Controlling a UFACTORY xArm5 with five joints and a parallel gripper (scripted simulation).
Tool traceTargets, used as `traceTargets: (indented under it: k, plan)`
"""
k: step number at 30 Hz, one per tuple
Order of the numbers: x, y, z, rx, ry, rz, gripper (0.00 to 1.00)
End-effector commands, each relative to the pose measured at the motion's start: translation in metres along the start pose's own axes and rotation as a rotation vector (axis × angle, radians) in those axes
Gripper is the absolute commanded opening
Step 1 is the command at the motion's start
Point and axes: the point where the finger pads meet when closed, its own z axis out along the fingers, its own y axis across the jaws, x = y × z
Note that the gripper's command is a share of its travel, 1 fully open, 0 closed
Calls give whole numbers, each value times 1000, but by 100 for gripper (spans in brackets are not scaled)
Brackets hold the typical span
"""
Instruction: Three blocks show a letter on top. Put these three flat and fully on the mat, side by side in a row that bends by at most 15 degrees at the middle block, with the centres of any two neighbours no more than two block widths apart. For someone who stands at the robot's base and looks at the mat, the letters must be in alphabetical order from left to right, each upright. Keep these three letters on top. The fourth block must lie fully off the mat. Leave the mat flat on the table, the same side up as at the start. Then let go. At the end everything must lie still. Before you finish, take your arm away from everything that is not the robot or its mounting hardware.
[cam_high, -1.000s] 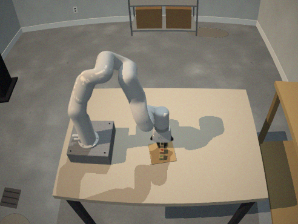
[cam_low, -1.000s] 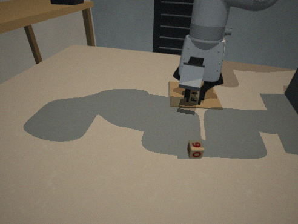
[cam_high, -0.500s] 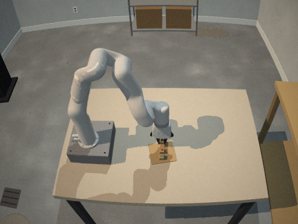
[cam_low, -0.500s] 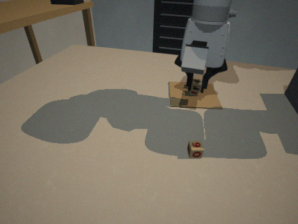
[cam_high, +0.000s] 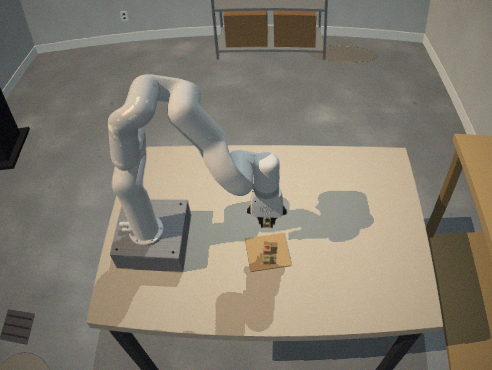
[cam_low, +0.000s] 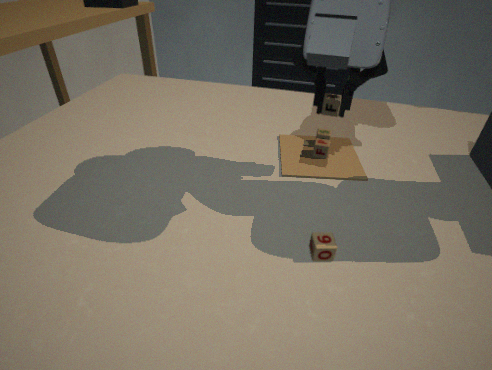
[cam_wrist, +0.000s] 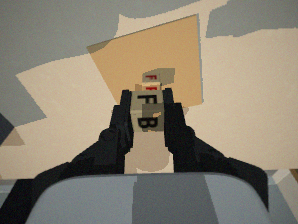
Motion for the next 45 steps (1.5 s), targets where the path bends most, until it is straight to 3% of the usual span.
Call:
traceTargets:
  k: [1,30,36,45]
  plan:
    - [0,2,-2,-4,0,0,21]
    - [0,2,0,-4,0,1,21]
    - [0,2,15,-4,0,4,21]
    - [-1,3,57,-4,0,4,21]
